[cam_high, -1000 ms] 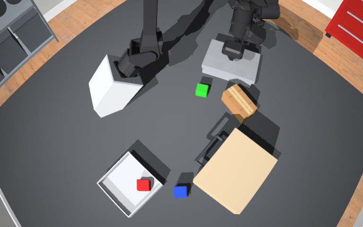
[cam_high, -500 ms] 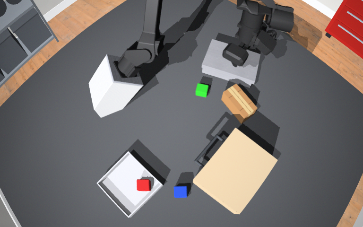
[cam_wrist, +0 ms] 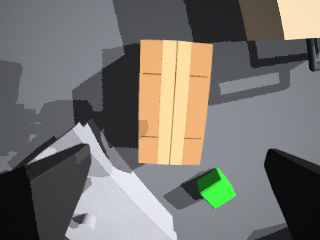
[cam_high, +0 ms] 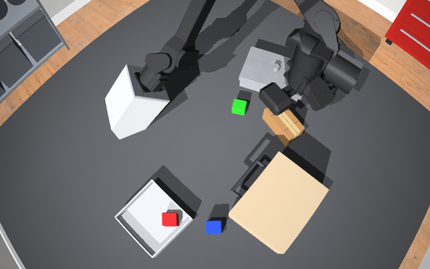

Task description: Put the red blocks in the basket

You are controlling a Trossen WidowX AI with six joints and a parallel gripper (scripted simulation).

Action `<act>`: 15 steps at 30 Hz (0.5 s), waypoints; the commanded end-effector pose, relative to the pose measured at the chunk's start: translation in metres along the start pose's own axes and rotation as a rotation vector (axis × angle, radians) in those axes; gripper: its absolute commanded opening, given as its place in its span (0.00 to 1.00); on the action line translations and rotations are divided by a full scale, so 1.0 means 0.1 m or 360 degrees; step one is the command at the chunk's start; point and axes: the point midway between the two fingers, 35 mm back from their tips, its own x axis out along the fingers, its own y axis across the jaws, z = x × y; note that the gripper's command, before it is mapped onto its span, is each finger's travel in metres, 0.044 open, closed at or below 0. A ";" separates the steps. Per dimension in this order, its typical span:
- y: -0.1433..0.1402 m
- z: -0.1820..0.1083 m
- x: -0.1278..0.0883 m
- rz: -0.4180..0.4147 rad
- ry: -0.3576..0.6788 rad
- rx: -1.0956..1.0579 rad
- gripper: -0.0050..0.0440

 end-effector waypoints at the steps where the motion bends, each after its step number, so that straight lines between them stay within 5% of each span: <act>1: -0.01 0.01 0.04 0.0010 0.0005 0.0009 1.00; 15: 0.00 0.01 0.87 0.0010 0.0005 0.0009 1.00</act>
